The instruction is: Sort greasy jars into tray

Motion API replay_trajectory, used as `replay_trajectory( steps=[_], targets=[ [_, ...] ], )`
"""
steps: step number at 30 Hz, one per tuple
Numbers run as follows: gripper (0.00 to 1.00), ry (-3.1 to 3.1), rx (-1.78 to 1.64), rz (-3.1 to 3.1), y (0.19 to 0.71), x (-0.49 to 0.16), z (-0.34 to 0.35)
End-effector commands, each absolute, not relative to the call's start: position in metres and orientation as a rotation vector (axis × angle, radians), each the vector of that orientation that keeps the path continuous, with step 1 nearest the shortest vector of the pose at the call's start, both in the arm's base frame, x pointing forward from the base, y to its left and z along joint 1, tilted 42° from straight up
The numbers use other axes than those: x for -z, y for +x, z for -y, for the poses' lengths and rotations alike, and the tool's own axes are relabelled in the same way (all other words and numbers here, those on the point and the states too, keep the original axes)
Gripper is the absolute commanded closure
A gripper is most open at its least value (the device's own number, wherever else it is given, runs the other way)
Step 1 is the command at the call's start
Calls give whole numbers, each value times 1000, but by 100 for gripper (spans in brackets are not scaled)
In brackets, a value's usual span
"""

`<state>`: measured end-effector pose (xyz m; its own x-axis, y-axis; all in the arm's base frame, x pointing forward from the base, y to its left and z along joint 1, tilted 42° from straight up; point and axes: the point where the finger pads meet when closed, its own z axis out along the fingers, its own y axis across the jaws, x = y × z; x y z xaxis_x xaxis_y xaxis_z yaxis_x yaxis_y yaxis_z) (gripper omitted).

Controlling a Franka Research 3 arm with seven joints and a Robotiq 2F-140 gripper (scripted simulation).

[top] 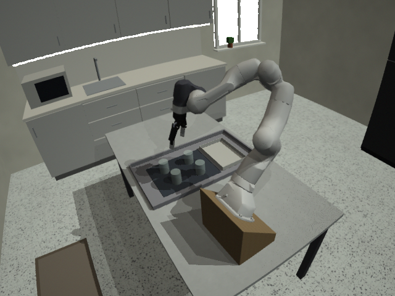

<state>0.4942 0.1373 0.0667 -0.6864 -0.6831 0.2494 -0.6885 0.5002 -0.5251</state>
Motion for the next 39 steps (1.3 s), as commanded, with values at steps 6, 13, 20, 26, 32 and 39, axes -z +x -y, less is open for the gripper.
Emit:
replay_trajectory(
  steps=[6,13,20,26,32,39],
  targets=[
    [0,1100,-990,2777,493,-67,-134],
    [0,966,-1026,2824,497,-67,-133],
    [0,843,-1054,2862,500,-67,-133],
    [0,699,-1084,2902,502,-68,-131],
    [0,699,-1084,2902,502,-68,-131],
    [0,550,-1110,2937,504,-68,-130]
  ],
)
